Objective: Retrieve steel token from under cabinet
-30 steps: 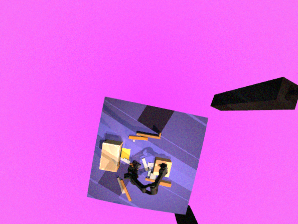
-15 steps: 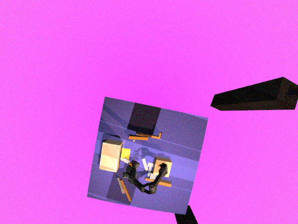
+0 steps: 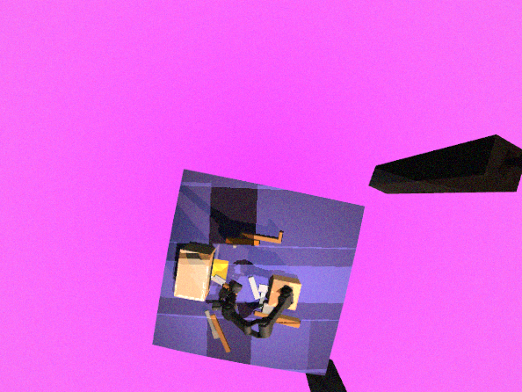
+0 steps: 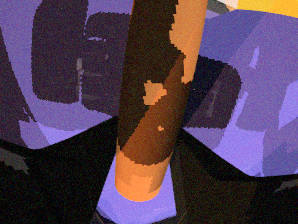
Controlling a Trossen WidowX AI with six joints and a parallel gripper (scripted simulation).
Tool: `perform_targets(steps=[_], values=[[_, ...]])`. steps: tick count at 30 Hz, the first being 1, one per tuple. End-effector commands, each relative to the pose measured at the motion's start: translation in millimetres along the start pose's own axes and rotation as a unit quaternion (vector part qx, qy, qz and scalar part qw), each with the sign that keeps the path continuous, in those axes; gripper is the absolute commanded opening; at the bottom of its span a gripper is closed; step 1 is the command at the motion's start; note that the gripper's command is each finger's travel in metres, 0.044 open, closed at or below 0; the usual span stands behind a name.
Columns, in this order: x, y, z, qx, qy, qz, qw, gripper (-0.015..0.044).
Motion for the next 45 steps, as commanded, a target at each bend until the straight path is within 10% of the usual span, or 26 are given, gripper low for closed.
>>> perform_targets(steps=[1,45], values=[[6,0,-1,0.001,-0.001,-0.001,1.000,0.0000],[40,0,-5,0.001,-0.001,-0.002,1.000,0.0000]])
Point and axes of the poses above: the point midway between the two fingers, 35 mm back from their tips, its own y axis out along the fingers, its own z axis across the jaws, x = y × z, the point moved 10 cm from there along -y, back along the fingers, and after that the axes turned 11 degrees about -y, right-handed, at the moved point
